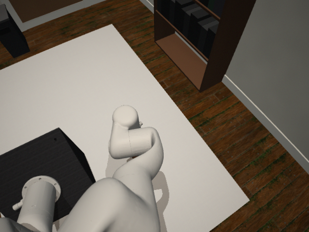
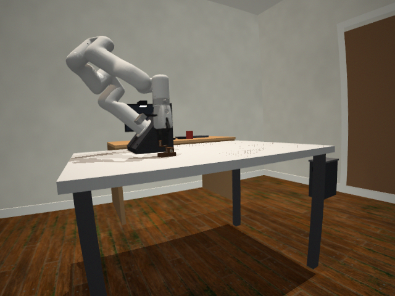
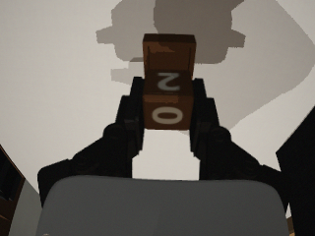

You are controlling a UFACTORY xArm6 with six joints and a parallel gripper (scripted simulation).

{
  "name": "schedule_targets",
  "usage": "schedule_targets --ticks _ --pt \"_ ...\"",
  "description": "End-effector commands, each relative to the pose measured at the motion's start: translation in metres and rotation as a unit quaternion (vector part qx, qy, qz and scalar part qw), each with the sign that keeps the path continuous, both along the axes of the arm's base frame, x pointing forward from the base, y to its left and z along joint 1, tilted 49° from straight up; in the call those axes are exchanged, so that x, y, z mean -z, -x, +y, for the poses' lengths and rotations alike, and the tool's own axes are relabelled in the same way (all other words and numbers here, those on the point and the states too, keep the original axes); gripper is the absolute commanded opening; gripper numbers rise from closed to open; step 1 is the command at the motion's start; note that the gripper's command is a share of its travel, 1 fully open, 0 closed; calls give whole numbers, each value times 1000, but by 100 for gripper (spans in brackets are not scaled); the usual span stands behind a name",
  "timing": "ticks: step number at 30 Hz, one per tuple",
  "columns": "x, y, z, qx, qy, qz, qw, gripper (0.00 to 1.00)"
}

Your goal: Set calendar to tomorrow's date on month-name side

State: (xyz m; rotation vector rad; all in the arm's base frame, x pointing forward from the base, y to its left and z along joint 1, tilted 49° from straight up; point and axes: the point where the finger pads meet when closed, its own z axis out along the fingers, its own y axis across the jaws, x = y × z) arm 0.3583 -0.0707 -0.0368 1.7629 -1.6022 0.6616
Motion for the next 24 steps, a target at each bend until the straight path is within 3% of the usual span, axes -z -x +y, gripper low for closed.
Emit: schedule_targets --ticks 1,5,24 --pt "-28 -3 31 0 0 -1 1000 27" --pt "-41 -5 46 0 0 -1 1000 27" --pt "-43 -8 49 13 2 -16 1000 27"
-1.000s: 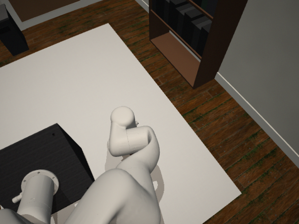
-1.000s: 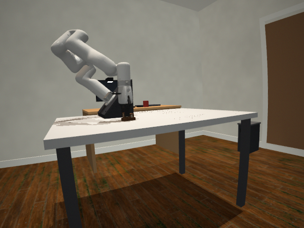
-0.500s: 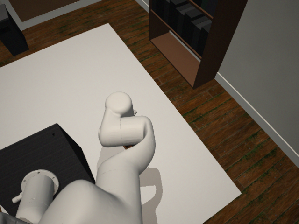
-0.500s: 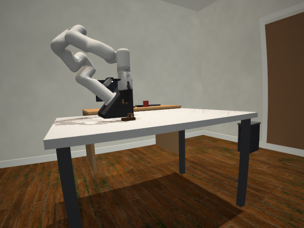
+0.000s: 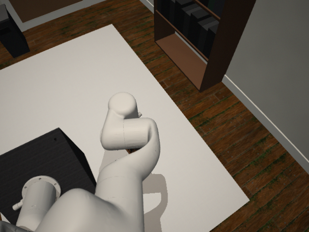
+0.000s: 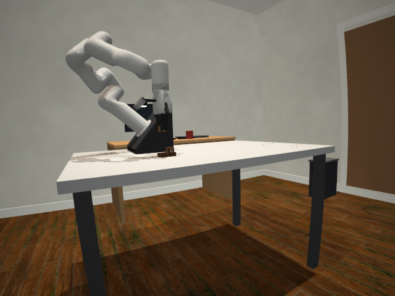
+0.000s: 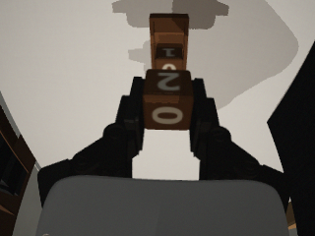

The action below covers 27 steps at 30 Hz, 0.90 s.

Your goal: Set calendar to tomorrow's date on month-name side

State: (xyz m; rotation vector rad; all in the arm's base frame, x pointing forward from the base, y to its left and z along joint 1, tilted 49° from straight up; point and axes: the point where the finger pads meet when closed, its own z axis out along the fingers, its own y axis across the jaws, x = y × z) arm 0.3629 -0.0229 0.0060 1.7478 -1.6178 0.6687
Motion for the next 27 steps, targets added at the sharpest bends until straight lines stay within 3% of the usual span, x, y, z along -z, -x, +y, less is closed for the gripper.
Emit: schedule_targets --ticks 1,5,15,17,19,27 --pt "0 -5 1 15 1 -20 1000 27" --pt "1 -16 1 69 6 -82 994 27" --pt "3 -34 1 155 14 -181 971 27" --pt "3 -34 1 155 14 -181 971 27" --pt "4 -41 1 189 17 -219 957 27" --pt "5 -55 0 253 23 -293 922 27"
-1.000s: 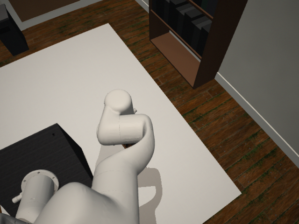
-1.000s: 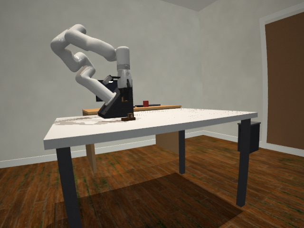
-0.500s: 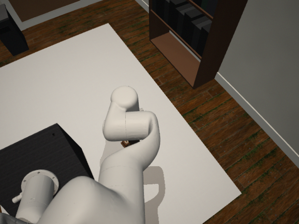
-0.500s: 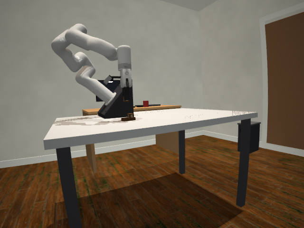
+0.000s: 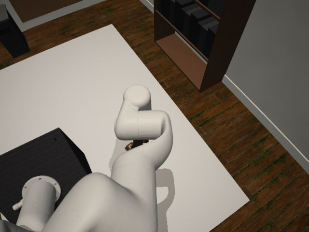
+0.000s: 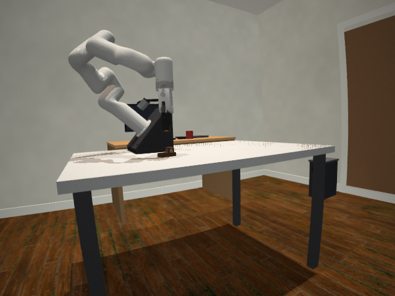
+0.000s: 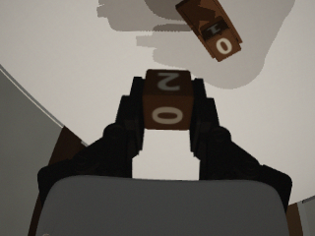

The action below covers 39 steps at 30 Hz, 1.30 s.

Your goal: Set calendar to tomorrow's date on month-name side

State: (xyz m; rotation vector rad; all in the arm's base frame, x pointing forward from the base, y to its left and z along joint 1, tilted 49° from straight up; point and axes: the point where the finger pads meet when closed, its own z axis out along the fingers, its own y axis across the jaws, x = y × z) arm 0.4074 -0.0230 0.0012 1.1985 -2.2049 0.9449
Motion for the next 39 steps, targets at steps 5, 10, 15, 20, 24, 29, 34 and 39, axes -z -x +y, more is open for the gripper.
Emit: schedule_targets --ticks 5,10,15,20,24,29,34,39 --pt "2 -20 0 92 12 -109 990 27" --pt "3 -28 -1 132 16 -155 979 27" --pt "5 -36 -2 175 20 -204 963 27" --pt "6 -43 -3 212 23 -246 945 27" --pt "6 -48 -3 234 25 -271 933 27" --pt "8 -58 -5 287 31 -330 899 27" --pt "10 -65 -6 322 34 -370 871 27" --pt "10 -67 -6 328 35 -377 866 27"
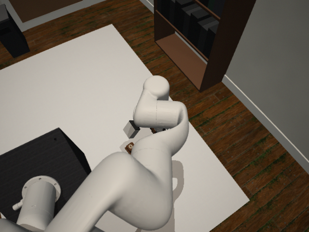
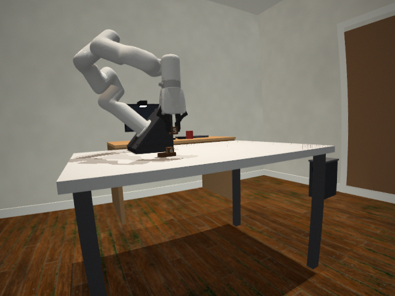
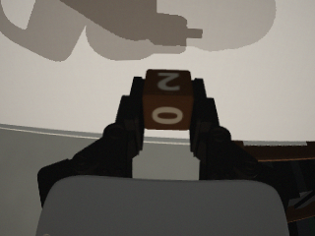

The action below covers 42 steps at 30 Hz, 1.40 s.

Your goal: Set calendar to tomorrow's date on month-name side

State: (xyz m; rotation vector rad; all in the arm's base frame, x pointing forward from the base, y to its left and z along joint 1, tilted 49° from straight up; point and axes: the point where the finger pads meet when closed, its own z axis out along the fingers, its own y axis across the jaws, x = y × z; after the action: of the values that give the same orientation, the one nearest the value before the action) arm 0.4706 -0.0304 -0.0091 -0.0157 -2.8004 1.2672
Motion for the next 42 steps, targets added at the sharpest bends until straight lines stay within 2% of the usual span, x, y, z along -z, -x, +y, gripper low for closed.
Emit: schedule_targets --ticks 1,19,34,42 --pt "0 -3 1 12 3 -17 1000 27" --pt "3 -3 -3 12 3 -17 1000 27" --pt "45 1 -51 12 3 -17 1000 27" --pt "59 2 -66 12 3 -17 1000 27"
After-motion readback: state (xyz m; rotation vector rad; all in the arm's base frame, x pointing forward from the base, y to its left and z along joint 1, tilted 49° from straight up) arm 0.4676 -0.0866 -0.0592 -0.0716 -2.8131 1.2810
